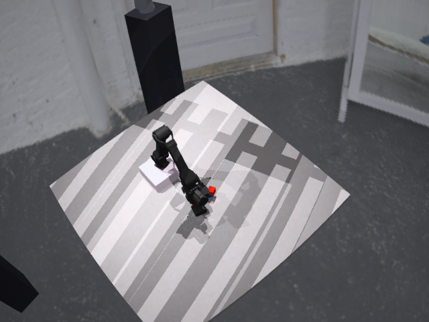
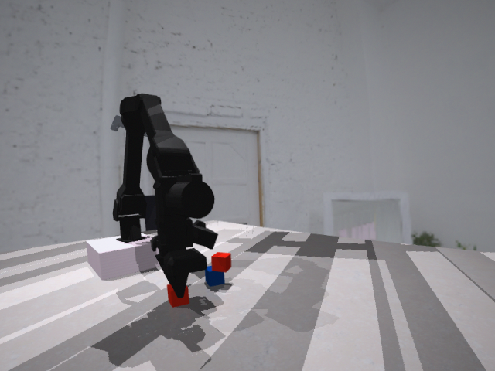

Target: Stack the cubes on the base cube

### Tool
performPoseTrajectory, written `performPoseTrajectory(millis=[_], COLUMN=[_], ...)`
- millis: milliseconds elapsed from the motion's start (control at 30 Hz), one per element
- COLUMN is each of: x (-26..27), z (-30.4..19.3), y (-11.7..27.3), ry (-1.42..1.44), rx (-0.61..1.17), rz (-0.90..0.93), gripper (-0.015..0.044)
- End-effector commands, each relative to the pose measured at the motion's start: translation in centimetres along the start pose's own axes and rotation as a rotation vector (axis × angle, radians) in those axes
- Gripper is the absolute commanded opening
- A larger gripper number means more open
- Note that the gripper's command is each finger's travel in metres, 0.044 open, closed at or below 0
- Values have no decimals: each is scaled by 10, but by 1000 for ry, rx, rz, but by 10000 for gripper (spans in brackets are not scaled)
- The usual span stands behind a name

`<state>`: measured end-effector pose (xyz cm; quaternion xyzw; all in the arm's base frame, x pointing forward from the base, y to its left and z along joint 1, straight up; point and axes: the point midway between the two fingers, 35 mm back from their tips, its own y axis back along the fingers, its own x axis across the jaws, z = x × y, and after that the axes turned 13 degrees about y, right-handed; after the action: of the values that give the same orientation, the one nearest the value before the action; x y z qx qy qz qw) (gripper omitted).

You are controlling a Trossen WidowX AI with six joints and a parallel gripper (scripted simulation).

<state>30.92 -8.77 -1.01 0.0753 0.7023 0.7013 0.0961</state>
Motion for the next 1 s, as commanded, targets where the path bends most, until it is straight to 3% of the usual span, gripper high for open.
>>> performPoseTrajectory(millis=[0, 967], x=[0, -4], z=[0, 0], y=[-1, 85], ry=[6, 6], rx=[3, 3], rz=[0, -1], gripper=[105, 105])
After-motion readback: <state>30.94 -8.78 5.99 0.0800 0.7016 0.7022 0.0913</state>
